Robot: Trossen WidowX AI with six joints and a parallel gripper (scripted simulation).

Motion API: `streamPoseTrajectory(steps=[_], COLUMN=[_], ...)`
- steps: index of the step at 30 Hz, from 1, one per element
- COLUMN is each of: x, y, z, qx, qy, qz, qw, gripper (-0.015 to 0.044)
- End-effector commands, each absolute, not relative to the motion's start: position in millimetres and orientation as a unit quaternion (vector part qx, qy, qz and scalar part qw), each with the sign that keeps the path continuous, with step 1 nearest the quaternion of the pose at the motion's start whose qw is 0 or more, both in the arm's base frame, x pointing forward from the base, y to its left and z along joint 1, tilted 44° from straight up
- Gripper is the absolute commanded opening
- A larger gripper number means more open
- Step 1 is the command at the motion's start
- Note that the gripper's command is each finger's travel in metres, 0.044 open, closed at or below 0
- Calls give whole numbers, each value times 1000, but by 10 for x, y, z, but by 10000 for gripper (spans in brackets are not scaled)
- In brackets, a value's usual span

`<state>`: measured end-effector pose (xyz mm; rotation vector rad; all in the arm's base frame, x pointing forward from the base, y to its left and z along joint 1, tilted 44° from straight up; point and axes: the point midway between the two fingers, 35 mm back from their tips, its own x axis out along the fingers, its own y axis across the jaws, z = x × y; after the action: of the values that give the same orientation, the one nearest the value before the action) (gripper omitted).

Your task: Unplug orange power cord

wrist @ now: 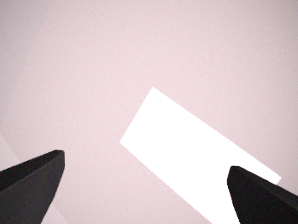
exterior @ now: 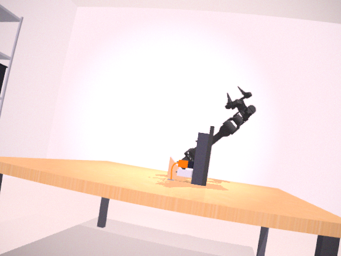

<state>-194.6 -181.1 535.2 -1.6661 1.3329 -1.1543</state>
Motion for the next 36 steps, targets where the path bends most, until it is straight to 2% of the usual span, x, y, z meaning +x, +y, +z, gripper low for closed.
streamPoseTrajectory(steps=[1,4,9,14,23,30,36], x=[-1946,-1946,-1896,-1680,-1331,-648,124], y=[-1817,-1919,-2330,-2718,-3423,-3995,-4256], z=[5351,5324,5194,5070,4619,4044,3478], qx=[-643,-637,-599,-578,-411,-197,1], qy=[513,484,377,304,162,67,37], qz=[-447,-463,-509,-508,-514,-466,-400], qw=[352,381,490,561,735,860,916], gripper=[374,295,164,160,160,160,160])
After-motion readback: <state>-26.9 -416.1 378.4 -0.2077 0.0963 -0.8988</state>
